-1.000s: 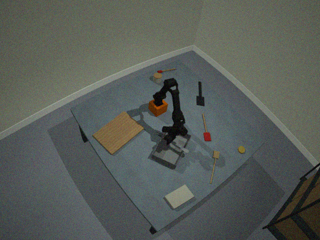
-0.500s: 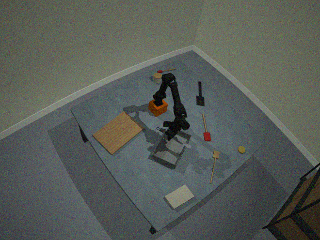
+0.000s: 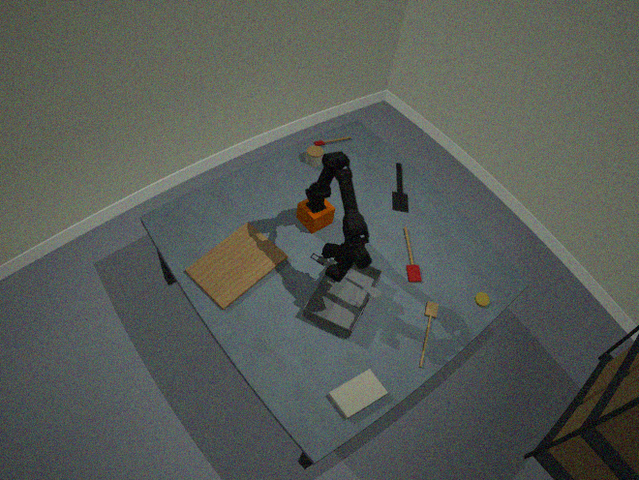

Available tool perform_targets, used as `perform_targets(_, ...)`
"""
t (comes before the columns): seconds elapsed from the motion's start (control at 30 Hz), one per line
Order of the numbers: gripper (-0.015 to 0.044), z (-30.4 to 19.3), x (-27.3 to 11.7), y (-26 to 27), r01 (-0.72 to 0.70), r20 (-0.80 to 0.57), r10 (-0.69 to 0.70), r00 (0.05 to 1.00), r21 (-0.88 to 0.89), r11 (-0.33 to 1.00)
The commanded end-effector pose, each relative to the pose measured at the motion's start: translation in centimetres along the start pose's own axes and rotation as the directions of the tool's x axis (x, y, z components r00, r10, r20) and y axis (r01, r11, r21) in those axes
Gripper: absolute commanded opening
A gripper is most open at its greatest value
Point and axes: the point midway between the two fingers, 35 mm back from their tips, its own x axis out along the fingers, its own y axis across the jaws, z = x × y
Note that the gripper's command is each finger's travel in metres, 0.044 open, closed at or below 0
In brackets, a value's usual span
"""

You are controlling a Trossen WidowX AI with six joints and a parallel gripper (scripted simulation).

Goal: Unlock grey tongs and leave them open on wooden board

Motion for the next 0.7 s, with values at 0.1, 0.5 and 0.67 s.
perform_targets(0.1, -0.015, 0.1, -0.5, 0.2, 0.145, -0.021, -0.145, 0.989, 0.005, 0.989)
perform_targets(0.5, -0.015, 0.3, -0.7, 0.1, 0.25, -0.033, -0.25, 0.968, 0.013, 0.968)
perform_targets(0.67, -0.015, 1.2, -0.3, 0.8, 0.249, -0.021, -0.25, 0.968, -0.039, 0.968)
